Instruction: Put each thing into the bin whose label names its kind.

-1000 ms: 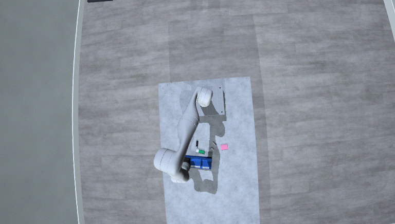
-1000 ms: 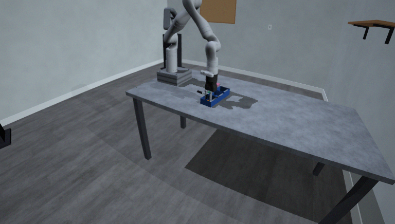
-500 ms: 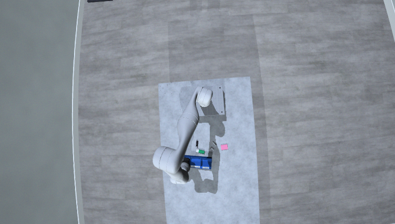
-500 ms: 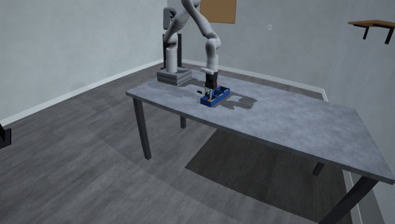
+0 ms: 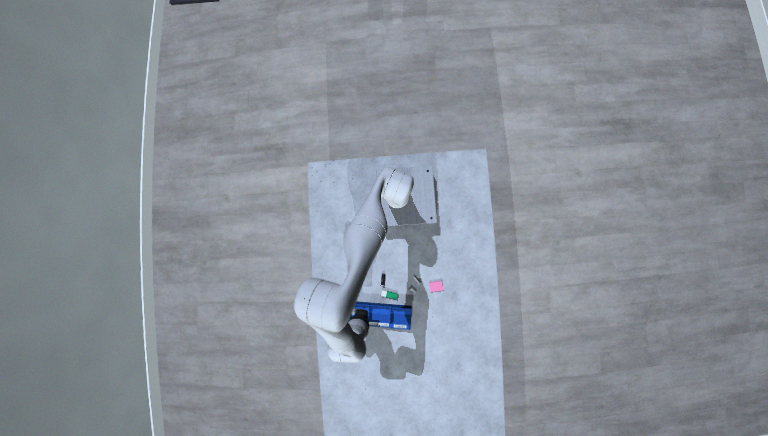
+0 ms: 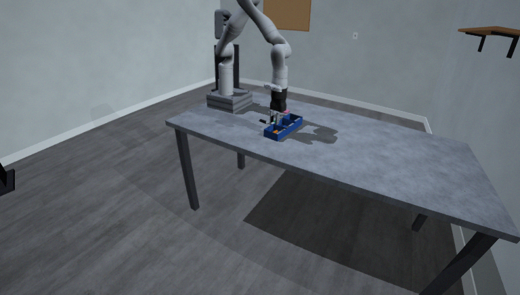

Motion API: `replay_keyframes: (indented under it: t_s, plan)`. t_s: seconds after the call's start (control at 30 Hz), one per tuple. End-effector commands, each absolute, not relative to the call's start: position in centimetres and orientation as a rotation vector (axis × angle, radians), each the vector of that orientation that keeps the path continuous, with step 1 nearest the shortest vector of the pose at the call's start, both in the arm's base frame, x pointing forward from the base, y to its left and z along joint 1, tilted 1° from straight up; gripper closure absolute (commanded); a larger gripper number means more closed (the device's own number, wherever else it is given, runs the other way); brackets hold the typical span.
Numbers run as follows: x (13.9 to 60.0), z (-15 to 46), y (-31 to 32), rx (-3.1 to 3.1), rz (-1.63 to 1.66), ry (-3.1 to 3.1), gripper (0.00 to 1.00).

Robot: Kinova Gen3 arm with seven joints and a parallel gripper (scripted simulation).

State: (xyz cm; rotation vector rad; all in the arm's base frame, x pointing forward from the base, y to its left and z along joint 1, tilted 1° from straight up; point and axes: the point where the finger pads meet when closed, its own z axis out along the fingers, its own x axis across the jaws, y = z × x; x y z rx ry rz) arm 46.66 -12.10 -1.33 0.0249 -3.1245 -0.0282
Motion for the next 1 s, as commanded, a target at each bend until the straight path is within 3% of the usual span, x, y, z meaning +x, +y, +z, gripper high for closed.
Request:
replay_keyframes:
  t_s: [0.0, 0.33, 0.83, 0.97]
  plan:
    - [46.9, -0.9, -12.2, 0.017, -0.03, -3.132, 0.4]
    - [44.3, -0.7, -10.4, 0.356, -0.027, -3.119, 0.4]
    - [33.8, 0.0, -3.3, 1.459, -0.034, -2.785, 0.4]
    - [33.7, 0.0, -3.5, 1.616, -0.032, -2.701, 0.4]
